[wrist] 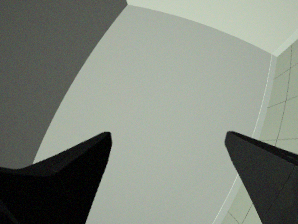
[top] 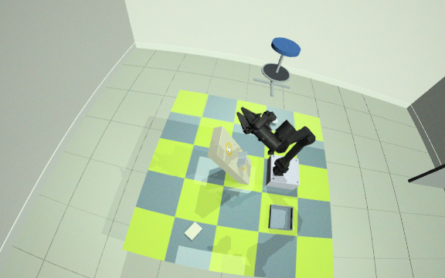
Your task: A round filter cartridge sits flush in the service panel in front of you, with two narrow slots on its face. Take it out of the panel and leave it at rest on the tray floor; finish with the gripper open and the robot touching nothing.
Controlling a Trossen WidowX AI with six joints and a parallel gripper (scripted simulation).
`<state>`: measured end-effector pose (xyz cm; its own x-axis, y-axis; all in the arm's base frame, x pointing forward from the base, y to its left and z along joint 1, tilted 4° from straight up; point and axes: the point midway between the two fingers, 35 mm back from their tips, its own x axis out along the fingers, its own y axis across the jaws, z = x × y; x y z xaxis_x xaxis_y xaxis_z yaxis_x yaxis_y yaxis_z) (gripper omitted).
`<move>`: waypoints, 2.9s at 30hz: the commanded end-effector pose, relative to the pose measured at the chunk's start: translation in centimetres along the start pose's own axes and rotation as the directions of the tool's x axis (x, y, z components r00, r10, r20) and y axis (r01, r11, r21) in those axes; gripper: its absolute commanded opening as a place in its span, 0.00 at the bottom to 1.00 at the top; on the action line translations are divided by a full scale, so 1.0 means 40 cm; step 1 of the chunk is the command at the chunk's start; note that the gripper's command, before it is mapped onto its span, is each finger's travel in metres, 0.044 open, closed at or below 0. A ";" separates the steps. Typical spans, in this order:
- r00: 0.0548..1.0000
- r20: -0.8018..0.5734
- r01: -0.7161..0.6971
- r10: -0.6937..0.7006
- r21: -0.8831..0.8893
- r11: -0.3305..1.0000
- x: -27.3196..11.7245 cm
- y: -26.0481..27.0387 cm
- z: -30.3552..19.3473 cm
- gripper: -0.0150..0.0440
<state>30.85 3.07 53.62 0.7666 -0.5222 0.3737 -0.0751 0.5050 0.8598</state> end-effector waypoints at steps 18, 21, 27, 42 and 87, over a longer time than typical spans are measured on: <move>0.786 -0.512 -0.283 -0.346 -0.796 0.535 -0.122 -0.467 -0.106 0.44; 0.675 -0.573 -0.366 -0.465 -0.807 0.463 -0.194 -0.574 -0.107 0.44; 0.515 -0.621 -0.456 -0.592 -0.782 0.424 -0.296 -0.691 -0.100 0.44; 0.515 -0.621 -0.456 -0.591 -0.782 0.424 -0.277 -0.708 -0.121 0.44; 0.517 -0.621 -0.456 -0.590 -0.783 0.423 -0.225 -0.771 -0.188 0.44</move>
<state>30.96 -2.71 21.00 0.8350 -0.1446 -0.5310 0.1220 0.9895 -0.0777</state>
